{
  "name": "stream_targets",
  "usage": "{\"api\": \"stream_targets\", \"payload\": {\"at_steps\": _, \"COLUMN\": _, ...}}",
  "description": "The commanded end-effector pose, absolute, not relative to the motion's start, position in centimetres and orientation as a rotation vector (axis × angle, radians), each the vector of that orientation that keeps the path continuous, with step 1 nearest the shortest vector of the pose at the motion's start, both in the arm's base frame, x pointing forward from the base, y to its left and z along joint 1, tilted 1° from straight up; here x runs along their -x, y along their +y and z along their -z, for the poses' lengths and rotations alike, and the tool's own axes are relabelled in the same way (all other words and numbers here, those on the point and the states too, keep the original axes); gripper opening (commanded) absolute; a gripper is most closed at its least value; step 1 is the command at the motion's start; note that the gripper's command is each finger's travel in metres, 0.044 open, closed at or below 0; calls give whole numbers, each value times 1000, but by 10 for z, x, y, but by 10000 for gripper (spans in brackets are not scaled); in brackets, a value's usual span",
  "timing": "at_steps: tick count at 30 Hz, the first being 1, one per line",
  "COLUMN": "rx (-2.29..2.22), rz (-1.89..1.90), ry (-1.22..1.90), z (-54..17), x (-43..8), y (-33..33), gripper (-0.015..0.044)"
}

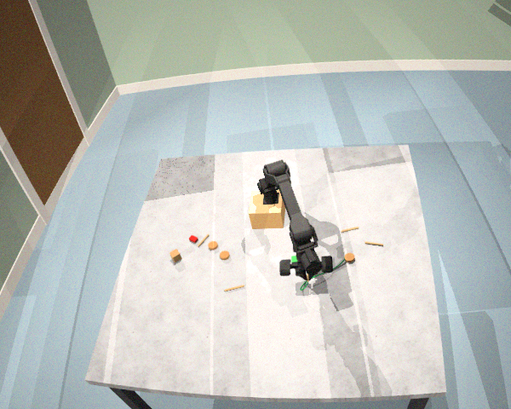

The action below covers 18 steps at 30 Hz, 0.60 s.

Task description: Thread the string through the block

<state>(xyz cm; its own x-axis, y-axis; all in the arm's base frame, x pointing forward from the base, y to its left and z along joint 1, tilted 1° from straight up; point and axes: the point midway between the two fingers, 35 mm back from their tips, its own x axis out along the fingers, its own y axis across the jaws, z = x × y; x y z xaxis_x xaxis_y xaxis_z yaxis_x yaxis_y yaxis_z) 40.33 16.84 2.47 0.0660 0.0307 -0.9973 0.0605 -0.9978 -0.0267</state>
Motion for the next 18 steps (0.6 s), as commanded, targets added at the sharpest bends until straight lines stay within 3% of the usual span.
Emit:
{"api": "stream_targets", "payload": {"at_steps": 1, "rx": -2255, "rz": 2111, "ry": 126, "z": -24, "x": -404, "y": 169, "gripper": 0}}
{"api": "stream_targets", "payload": {"at_steps": 18, "rx": -2258, "rz": 2109, "ry": 126, "z": -27, "x": -422, "y": 172, "gripper": 0}}
